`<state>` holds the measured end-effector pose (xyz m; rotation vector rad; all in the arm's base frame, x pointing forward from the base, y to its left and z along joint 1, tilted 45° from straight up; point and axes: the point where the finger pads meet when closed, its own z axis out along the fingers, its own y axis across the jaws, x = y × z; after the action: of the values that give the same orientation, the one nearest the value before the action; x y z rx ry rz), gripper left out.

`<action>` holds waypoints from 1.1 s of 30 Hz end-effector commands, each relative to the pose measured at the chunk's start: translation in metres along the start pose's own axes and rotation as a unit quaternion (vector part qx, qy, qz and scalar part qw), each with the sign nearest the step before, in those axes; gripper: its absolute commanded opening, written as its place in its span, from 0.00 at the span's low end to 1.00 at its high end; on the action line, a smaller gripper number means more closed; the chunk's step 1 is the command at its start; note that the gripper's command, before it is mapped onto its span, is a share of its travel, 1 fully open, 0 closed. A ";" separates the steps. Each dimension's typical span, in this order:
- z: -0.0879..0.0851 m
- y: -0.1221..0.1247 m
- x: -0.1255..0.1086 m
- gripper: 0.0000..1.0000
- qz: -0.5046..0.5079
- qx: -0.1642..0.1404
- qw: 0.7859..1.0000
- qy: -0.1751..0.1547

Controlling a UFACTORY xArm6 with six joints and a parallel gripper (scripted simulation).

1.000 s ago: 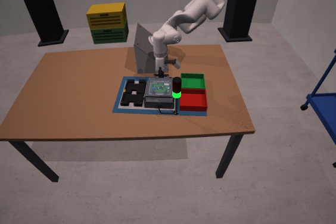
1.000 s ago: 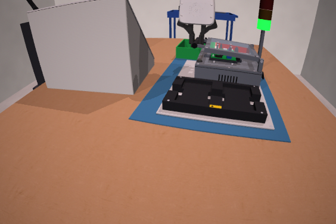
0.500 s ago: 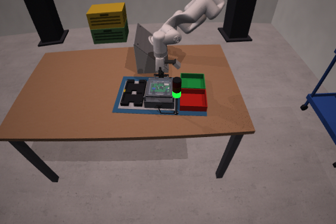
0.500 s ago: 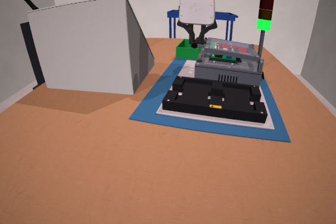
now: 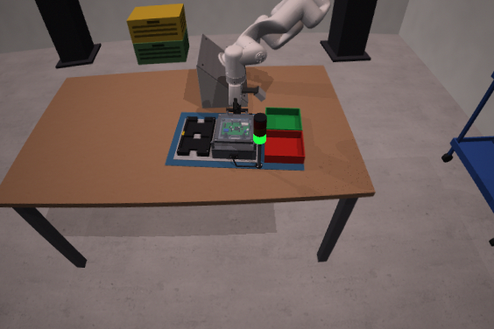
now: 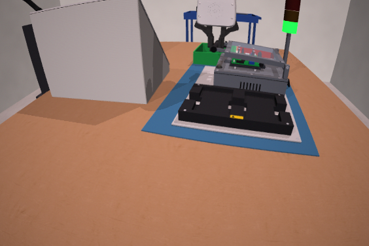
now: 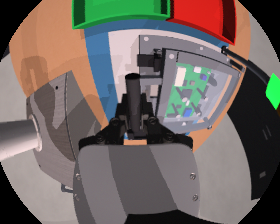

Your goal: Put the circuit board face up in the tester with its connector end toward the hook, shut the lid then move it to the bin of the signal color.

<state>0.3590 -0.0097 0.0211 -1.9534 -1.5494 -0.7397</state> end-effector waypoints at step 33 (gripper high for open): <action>-0.063 0.016 0.000 0.00 -0.001 -0.002 1.000 0.000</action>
<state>0.3639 -0.0472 0.0563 -1.9517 -1.5474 -0.7381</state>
